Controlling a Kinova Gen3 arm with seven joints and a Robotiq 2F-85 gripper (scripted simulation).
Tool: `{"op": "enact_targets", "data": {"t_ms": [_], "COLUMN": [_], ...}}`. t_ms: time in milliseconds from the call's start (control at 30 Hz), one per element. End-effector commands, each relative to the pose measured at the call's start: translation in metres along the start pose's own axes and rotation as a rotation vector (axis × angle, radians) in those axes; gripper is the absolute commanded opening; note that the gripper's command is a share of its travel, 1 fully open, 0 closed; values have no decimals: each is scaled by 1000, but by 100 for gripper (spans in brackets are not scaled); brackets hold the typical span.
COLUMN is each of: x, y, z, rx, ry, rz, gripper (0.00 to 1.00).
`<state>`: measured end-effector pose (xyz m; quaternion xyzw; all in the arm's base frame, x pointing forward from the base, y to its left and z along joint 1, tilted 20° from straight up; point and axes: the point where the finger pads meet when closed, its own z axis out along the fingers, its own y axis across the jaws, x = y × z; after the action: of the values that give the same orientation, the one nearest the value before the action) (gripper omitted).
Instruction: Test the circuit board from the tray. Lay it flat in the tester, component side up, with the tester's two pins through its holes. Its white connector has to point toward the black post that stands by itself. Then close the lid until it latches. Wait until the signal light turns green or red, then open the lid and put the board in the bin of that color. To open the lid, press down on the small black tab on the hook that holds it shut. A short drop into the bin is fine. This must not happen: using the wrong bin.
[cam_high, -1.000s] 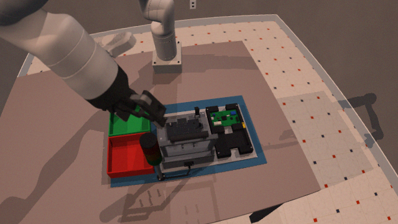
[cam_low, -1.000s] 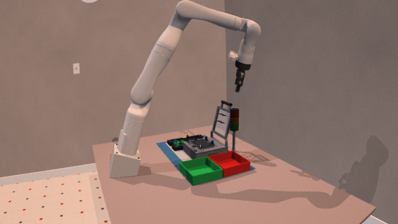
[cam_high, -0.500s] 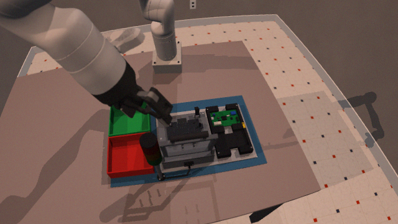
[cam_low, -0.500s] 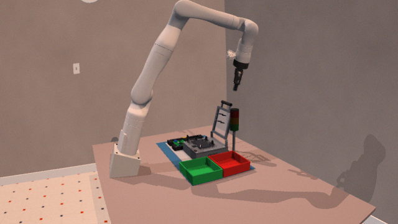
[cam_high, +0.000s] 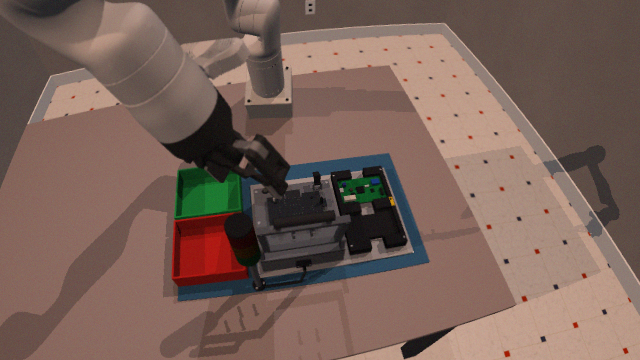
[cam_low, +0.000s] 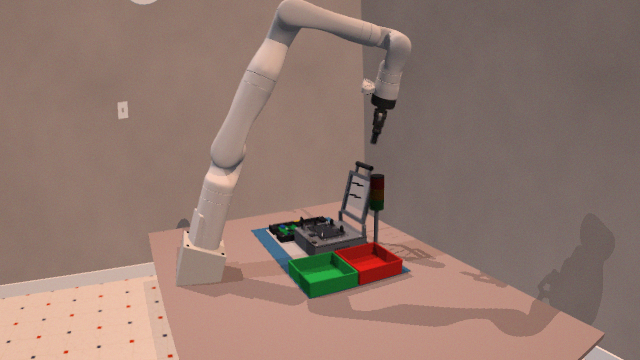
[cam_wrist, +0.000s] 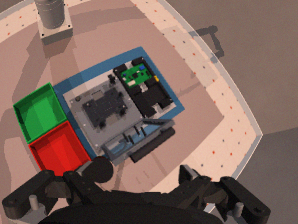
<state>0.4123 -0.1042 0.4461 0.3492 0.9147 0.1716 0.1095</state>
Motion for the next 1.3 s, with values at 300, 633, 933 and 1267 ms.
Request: {"op": "enact_targets", "data": {"t_ms": [300, 633, 933, 1267], "x": [11, 17, 29, 35], "y": [9, 14, 22, 26], "z": [0, 1, 3, 4], "rx": [0, 1, 3, 5], "ry": [-6, -8, -13, -15], "rz": [28, 48, 88, 108], "gripper": [100, 100, 100, 100]}}
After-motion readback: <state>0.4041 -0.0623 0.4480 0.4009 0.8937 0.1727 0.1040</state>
